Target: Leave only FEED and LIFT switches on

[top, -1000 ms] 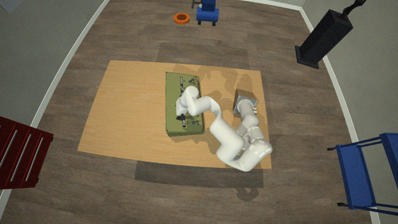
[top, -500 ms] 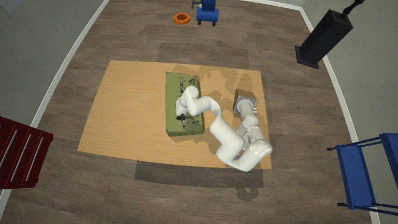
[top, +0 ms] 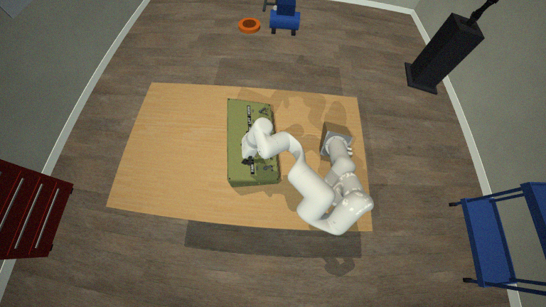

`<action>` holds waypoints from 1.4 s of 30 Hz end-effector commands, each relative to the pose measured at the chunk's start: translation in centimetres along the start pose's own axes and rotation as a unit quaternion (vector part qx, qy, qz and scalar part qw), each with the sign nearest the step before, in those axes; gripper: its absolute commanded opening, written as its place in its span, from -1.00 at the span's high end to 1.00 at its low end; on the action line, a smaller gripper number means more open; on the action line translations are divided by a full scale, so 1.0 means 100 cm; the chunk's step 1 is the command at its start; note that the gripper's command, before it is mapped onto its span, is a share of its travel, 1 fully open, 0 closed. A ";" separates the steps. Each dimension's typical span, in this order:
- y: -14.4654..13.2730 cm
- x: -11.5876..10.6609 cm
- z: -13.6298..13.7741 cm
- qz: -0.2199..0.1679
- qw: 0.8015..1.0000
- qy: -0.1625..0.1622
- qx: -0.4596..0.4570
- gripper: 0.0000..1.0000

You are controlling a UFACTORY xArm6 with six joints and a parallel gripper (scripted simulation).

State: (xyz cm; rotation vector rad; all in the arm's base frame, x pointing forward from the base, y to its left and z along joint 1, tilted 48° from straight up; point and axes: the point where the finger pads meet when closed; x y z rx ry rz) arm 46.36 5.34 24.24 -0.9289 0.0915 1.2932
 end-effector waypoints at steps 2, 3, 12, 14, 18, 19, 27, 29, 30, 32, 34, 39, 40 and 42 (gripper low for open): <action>-0.001 -0.001 0.000 -0.001 1.000 0.001 -0.001 -1.00; -0.001 -0.001 0.000 -0.001 1.000 0.001 -0.001 -1.00; -0.001 -0.001 -0.002 -0.001 1.000 0.001 -0.001 -1.00; -0.001 -0.001 -0.004 -0.001 1.000 0.001 -0.001 -1.00; 0.000 -0.001 -0.013 -0.001 1.000 0.001 -0.001 -1.00; 0.000 -0.001 -0.016 -0.001 1.000 0.001 -0.001 -1.00; 0.003 -0.001 -0.040 -0.001 1.000 0.001 -0.001 -1.00; 0.003 -0.001 -0.044 -0.001 1.000 0.001 -0.001 -1.00; 0.004 -0.001 -0.047 -0.001 1.000 0.001 -0.001 -1.00; 0.004 -0.001 -0.054 -0.001 1.000 0.001 -0.001 -1.00; 0.005 -0.001 -0.060 -0.001 1.000 0.001 -0.001 -1.00; 0.006 -0.001 -0.069 -0.001 1.000 0.001 -0.001 -1.00; 0.006 -0.001 -0.070 -0.001 1.000 0.001 -0.001 -1.00; 0.006 -0.001 -0.071 -0.001 1.000 0.001 -0.001 -1.00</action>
Point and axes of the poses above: the point where the finger pads meet when closed, its own x axis out along the fingers, its own z axis across the jaws, y = z × x, and after that the axes turned 6 degrees about -x, right-handed
